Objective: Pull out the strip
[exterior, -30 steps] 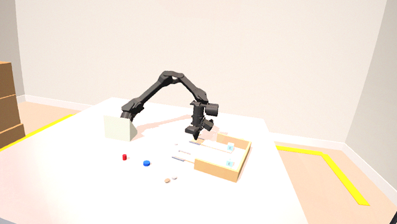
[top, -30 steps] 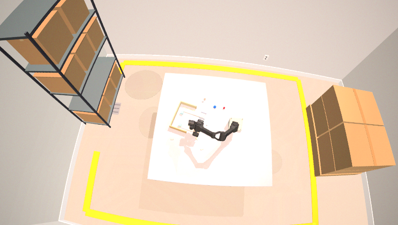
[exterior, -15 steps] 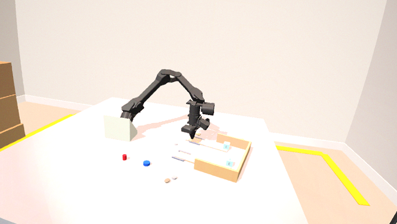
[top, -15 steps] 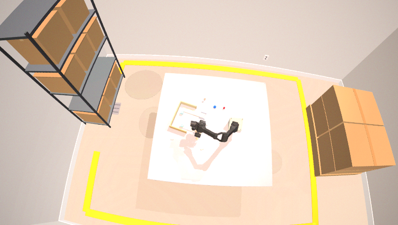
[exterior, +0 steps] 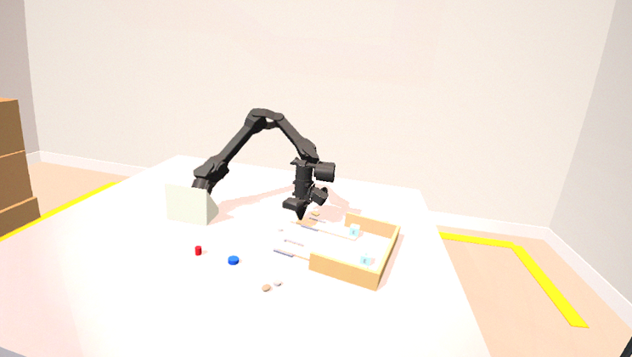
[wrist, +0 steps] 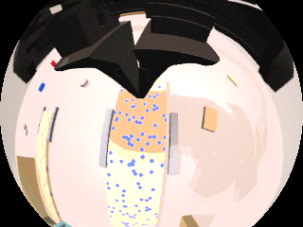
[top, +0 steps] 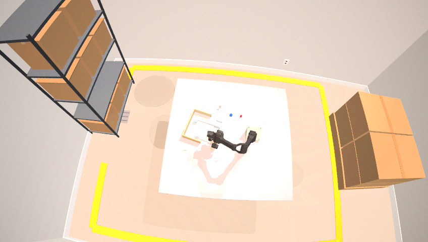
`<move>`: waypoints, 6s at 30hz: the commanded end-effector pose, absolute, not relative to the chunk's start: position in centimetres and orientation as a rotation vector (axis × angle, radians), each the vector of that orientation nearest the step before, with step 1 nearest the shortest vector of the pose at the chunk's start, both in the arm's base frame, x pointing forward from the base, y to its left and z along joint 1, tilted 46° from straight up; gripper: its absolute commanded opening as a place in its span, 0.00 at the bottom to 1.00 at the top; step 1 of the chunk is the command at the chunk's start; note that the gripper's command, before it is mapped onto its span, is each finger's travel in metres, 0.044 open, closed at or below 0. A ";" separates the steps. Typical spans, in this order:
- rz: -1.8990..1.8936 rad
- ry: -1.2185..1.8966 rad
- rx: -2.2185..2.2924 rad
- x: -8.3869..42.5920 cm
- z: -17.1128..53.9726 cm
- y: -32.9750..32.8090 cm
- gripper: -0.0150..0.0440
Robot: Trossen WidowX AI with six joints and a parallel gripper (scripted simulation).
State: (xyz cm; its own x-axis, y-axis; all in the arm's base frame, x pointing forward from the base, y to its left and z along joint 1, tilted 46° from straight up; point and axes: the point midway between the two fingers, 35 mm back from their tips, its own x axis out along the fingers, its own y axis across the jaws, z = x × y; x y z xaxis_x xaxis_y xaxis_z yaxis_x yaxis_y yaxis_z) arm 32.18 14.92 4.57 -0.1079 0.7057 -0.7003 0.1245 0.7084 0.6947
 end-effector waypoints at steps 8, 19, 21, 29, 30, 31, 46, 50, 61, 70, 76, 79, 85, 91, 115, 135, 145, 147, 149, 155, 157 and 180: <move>0.563 1.657 0.693 29.8 4.6 15.3 0.25; 0.563 1.658 0.693 28.3 4.9 15.3 0.25; 0.563 1.658 0.693 28.0 4.9 15.3 0.25; 0.563 1.658 0.693 26.8 5.1 15.2 0.25; 0.563 1.658 0.693 26.7 5.1 15.2 0.25; 0.563 1.658 0.693 26.6 5.2 15.2 0.25; 0.562 1.659 0.694 24.3 5.6 15.2 0.25; 0.562 1.660 0.694 23.7 5.7 15.2 0.25; 0.562 1.660 0.694 22.1 6.0 15.2 0.25; 0.562 1.661 0.694 21.5 6.1 15.2 0.25; 0.562 1.634 0.686 22.3 6.5 14.8 0.25; 0.559 1.654 0.690 22.8 8.5 12.7 0.25; 0.561 1.660 0.693 22.9 9.1 12.1 0.25; 0.681 1.597 0.580 25.2 8.7 12.2 0.52; 0.682 1.594 0.578 32.6 8.2 12.1 1.00; 0.682 1.591 0.577 38.9 7.9 11.8 1.00; 0.682 1.590 0.576 42.0 7.8 11.4 1.00; 0.682 1.590 0.576 42.5 7.7 11.2 1.00; 0.682 1.590 0.576 42.6 7.7 11.2 1.00; 0.682 1.590 0.576 42.6 7.2 11.7 0.73; 0.682 1.590 0.576 42.6 7.0 11.9 0.68; 0.684 1.589 0.577 42.1 4.4 14.6 0.68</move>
State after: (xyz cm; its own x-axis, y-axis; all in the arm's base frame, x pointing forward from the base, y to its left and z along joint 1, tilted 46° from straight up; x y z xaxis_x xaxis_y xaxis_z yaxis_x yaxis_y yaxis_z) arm 42.25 14.21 4.85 -0.1237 0.7052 -0.6982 -0.0282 0.7008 0.7128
